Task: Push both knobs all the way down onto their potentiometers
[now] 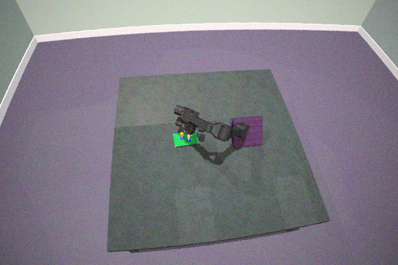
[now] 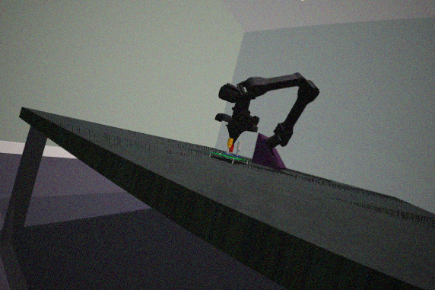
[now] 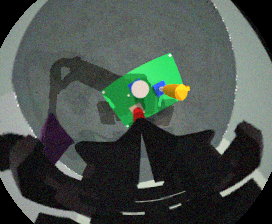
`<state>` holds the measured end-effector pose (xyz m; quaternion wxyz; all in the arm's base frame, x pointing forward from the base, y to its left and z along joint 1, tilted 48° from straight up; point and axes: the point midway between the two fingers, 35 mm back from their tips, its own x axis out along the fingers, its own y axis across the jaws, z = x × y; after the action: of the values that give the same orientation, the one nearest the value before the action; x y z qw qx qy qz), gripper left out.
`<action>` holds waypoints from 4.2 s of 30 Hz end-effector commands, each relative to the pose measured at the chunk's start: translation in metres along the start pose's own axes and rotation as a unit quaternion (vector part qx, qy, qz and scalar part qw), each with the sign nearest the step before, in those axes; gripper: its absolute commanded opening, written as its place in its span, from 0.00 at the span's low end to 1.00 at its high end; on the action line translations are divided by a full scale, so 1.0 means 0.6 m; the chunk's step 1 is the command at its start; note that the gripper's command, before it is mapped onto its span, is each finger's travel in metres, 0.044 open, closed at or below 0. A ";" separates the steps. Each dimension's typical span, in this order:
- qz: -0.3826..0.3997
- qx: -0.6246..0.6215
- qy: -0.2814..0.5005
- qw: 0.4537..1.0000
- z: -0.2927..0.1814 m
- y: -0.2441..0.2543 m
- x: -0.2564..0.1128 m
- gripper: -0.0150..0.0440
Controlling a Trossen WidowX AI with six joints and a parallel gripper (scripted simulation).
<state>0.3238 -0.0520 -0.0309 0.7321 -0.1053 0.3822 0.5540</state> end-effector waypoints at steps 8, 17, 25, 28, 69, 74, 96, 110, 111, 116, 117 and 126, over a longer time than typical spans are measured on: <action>0.002 0.000 -0.003 1.000 0.001 0.001 0.007 0.25; 0.002 0.000 -0.003 1.000 0.001 0.001 0.008 0.25; 0.002 0.000 -0.003 1.000 0.001 0.001 0.008 0.25; 0.002 0.000 -0.003 1.000 0.001 0.001 0.009 0.25; 0.002 0.000 -0.003 1.000 0.002 0.001 0.012 0.25; 0.002 0.000 -0.003 1.000 0.002 0.001 0.013 0.25; 0.002 0.000 -0.003 1.000 0.001 0.001 0.006 0.25; 0.006 0.004 -0.005 1.000 0.000 0.005 -0.011 0.39; 0.006 0.004 -0.005 1.000 0.000 0.005 -0.011 0.43; 0.004 0.005 -0.006 1.000 0.000 0.004 -0.012 0.57; -0.002 0.009 -0.007 1.000 0.000 0.000 -0.015 0.52; -0.024 0.133 -0.014 0.991 0.009 -0.027 -0.043 0.25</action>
<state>0.3322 -0.0704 -0.0187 0.7544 -0.0366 0.4242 0.4997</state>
